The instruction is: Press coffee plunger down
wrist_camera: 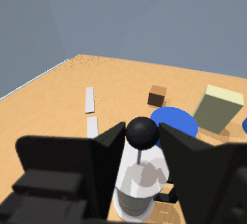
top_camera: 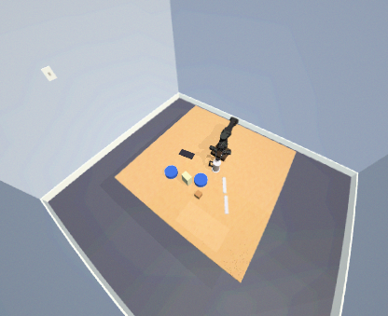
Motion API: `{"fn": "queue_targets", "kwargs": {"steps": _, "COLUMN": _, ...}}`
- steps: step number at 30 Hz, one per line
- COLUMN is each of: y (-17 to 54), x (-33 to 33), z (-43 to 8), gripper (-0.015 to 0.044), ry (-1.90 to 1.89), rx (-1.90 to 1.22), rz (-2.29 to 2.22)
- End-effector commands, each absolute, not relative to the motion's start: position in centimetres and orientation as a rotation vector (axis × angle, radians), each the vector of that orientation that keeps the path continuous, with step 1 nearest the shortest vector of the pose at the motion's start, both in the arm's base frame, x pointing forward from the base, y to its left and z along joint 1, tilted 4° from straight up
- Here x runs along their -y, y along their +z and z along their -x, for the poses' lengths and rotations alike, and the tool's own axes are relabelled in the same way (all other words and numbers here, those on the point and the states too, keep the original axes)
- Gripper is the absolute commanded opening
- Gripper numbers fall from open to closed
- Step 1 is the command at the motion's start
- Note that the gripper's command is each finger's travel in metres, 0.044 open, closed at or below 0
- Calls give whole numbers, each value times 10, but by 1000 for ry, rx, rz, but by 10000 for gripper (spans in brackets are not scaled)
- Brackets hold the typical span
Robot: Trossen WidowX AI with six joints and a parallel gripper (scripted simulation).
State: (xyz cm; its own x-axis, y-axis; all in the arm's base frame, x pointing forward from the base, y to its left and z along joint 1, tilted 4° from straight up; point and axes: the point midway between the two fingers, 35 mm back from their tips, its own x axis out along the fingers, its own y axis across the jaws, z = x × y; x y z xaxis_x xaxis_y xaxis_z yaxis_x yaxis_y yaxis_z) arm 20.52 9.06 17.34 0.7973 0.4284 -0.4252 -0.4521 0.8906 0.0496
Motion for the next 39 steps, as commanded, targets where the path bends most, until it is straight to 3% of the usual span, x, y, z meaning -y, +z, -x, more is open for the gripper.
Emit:
{"fn": "queue_targets", "kwargs": {"steps": 1, "y": 147, "x": -92, "z": -204, "gripper": 121, "ry": 474, "rx": -531, "rz": 55}}
{"fn": "queue_targets", "kwargs": {"steps": 39, "y": 150, "x": -94, "z": -212, "gripper": 121, "ry": 474, "rx": -530, "rz": 55}}
